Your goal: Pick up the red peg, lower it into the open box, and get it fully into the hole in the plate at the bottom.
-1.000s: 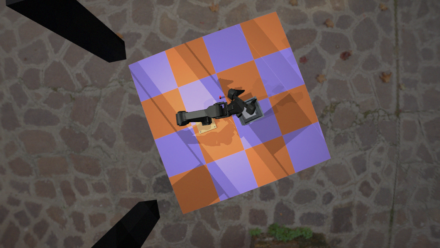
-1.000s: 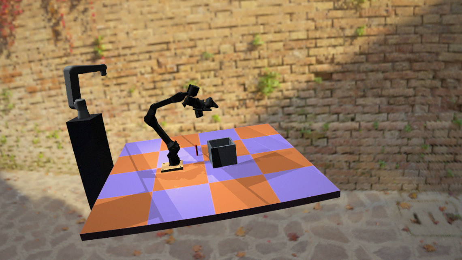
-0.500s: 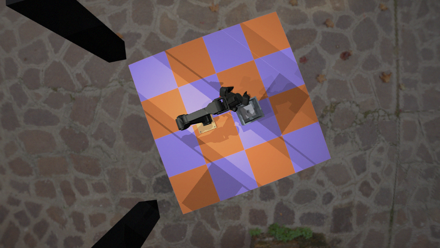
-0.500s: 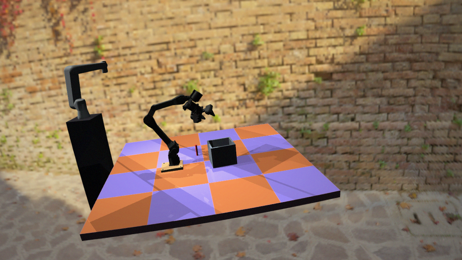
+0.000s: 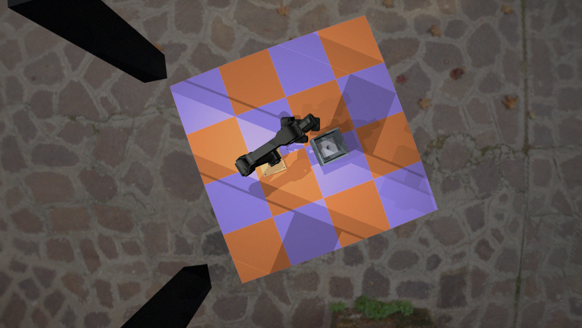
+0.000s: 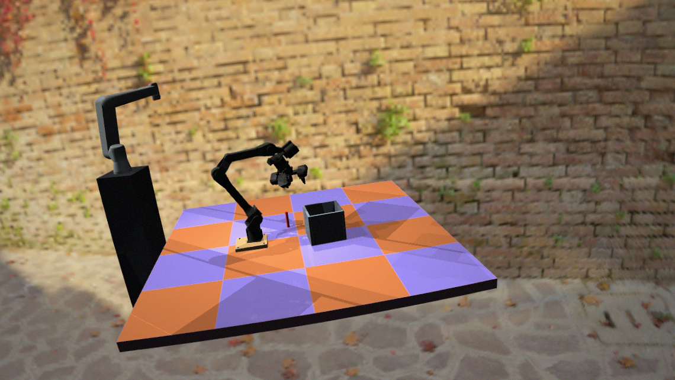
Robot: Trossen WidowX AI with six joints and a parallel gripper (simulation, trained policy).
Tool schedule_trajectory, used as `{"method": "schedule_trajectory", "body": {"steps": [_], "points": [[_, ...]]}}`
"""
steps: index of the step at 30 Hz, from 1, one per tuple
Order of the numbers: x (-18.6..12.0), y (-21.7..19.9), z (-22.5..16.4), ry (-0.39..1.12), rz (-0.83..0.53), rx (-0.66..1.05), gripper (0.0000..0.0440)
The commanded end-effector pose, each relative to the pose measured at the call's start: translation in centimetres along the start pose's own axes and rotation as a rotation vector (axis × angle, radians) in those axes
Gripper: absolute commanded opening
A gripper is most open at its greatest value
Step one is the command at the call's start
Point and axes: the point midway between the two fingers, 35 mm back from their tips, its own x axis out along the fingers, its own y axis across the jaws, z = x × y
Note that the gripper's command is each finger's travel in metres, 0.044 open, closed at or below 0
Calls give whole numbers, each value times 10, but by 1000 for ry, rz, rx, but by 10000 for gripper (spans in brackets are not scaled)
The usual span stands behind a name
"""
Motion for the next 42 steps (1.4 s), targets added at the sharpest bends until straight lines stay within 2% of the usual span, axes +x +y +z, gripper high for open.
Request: {"method": "schedule_trajectory", "body": {"steps": [1,19,42], "points": [[15,-18,10,-71,-91,-50,431],[49,-67,42,-272,-344,-273,427],[94,-91,85,-334,-471,-381,407]]}}
